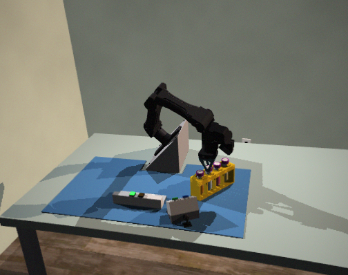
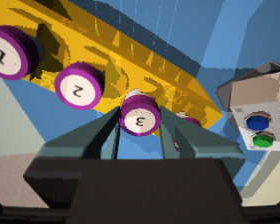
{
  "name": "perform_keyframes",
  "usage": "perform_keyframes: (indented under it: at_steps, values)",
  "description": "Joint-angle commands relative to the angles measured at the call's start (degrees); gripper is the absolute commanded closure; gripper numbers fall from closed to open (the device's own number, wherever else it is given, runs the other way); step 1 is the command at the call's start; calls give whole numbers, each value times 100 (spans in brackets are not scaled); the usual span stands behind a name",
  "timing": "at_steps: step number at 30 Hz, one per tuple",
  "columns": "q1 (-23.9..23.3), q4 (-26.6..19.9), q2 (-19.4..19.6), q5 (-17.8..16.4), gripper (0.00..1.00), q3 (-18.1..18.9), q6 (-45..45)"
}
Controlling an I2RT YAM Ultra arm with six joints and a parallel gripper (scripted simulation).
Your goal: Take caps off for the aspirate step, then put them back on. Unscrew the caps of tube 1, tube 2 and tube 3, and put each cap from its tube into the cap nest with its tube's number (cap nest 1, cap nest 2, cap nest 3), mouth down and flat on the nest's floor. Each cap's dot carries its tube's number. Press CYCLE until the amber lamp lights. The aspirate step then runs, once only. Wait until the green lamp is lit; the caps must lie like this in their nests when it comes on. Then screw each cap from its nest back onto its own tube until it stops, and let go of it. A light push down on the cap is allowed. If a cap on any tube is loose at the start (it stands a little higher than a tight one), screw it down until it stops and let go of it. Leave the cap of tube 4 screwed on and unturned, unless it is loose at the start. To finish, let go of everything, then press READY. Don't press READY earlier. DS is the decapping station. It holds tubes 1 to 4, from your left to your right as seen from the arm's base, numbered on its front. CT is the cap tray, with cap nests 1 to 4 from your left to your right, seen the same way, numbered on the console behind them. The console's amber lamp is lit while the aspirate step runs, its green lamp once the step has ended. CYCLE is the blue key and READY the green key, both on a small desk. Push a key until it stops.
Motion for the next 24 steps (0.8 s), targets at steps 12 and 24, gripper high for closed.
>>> perform_keyframes:
  at_steps: [12,24]
  values:
    - [40,3,-55,-4,100,40,-73]
    - [36,16,-54,0,100,31,2215]
